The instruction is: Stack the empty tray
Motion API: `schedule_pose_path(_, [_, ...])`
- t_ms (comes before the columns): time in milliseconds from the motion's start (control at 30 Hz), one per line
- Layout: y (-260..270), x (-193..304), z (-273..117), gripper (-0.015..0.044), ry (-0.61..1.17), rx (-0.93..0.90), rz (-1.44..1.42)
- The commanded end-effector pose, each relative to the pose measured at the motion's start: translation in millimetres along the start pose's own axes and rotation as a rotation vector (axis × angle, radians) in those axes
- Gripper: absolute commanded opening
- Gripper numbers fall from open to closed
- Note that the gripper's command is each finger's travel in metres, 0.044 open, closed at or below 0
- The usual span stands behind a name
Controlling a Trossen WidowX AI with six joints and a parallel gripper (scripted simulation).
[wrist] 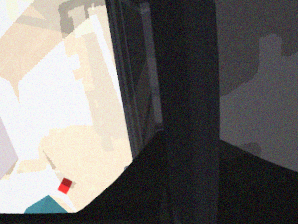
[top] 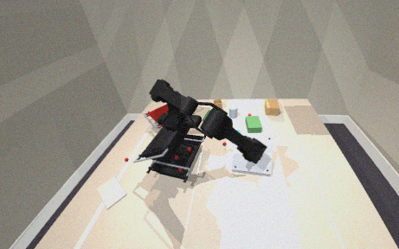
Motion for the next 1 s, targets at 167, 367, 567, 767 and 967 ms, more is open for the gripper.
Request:
schedule_pose_path(167, [-0.1,2.0,-4.8,0.0000,-0.002,0.020,-0.002])
schedule_pose_path(367, [-0.1,2.0,-4.8,0.0000,-0.002,0.020,-0.002])
schedule_pose_path(567, [-0.1,2.0,-4.8,0.0000,-0.002,0.020,-0.002])
schedule_pose_path(767, [-0.4,2.0,0.0,0.0000,-0.002,0.020,-0.002])
schedule_pose_path(967, [-0.9,2.1,8.8,0.0000,-0.002,0.020,-0.003])
Point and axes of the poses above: the point midway between the two fingers, 35 mm back from their tips, its own z axis out along the fingers, its own y axis across the jaws, x = y × z, the point moved 9 cm from there along -z, back along the fingers, and after that the axes turned 2 degrees about -z, right-handed, at the moved point
